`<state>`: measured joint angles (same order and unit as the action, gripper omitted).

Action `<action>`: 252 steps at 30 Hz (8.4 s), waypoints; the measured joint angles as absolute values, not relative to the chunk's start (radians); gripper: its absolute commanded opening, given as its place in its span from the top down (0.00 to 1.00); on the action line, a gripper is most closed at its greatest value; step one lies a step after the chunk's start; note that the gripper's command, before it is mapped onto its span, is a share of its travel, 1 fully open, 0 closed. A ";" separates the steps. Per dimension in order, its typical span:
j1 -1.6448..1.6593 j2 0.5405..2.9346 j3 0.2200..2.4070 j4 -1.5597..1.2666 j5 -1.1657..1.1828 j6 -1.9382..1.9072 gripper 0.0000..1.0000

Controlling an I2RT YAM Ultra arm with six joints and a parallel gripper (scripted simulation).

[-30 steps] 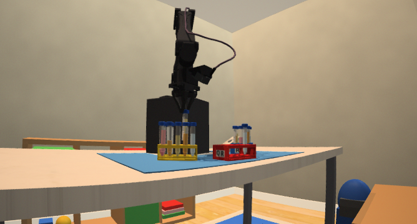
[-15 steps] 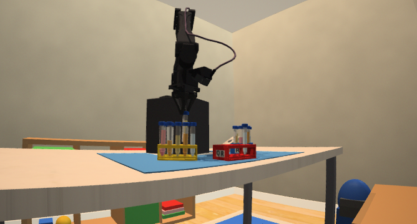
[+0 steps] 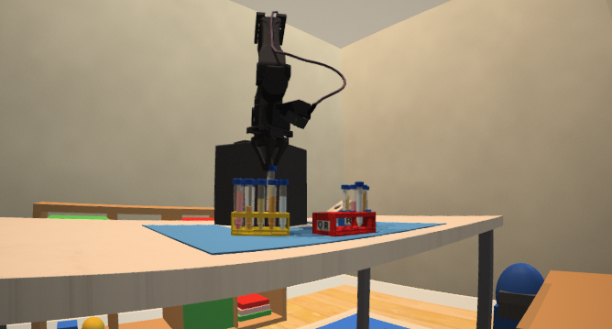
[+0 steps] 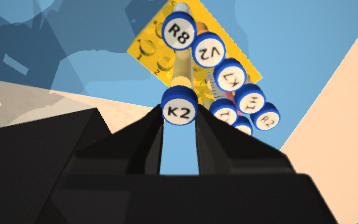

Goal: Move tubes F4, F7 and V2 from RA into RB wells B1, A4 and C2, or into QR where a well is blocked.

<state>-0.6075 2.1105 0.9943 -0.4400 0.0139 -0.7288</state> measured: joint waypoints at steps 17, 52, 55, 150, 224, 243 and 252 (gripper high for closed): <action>-0.610 2.138 1.001 -0.423 0.012 -0.733 1.00; -0.615 2.194 1.010 -0.385 0.006 -0.741 1.00; -0.615 2.199 1.010 -0.381 0.007 -0.741 1.00; -0.619 2.236 1.018 -0.354 0.002 -0.746 1.00; -0.624 2.247 1.018 -0.329 0.012 -0.746 0.70; -0.624 2.120 0.995 -0.408 0.012 -0.746 0.70; -0.624 2.059 0.998 -0.471 0.012 -0.744 0.70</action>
<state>-0.6239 2.0590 0.9981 -0.4709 0.0116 -0.7444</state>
